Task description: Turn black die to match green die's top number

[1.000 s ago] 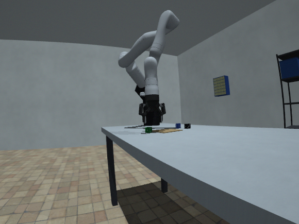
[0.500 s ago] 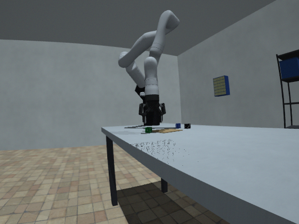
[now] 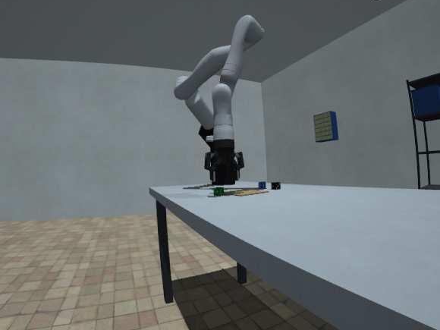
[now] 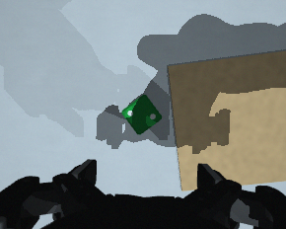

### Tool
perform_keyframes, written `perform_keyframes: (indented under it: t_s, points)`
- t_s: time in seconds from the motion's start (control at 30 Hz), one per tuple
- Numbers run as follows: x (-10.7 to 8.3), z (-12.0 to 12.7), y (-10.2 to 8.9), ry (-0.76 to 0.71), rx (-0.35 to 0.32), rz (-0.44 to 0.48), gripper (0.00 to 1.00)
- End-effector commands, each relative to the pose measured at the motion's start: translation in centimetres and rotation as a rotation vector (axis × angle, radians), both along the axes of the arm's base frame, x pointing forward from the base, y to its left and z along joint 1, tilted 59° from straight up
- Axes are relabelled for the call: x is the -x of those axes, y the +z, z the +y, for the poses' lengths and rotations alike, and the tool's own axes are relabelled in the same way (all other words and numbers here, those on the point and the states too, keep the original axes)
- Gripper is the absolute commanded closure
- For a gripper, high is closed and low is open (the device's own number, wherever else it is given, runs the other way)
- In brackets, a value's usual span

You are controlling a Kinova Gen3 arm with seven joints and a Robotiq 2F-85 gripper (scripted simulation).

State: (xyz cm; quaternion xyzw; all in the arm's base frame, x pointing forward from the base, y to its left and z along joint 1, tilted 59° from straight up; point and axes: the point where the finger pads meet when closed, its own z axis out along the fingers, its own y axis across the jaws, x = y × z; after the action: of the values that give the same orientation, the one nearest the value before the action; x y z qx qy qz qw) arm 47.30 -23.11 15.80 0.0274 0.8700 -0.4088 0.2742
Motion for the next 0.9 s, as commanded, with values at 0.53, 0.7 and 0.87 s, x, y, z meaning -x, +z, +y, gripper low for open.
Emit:
perform_keyframes:
  t_s: [0.53,0.7,0.87]
  points:
    - [-0.3,5.5,-7.4,0.003,0.001,0.002,0.0]
    - [-0.5,8.3,-11.3,0.003,0.001,0.002,0.0]
    - [-0.6,10.9,-14.7,0.003,0.001,0.002,0.0]
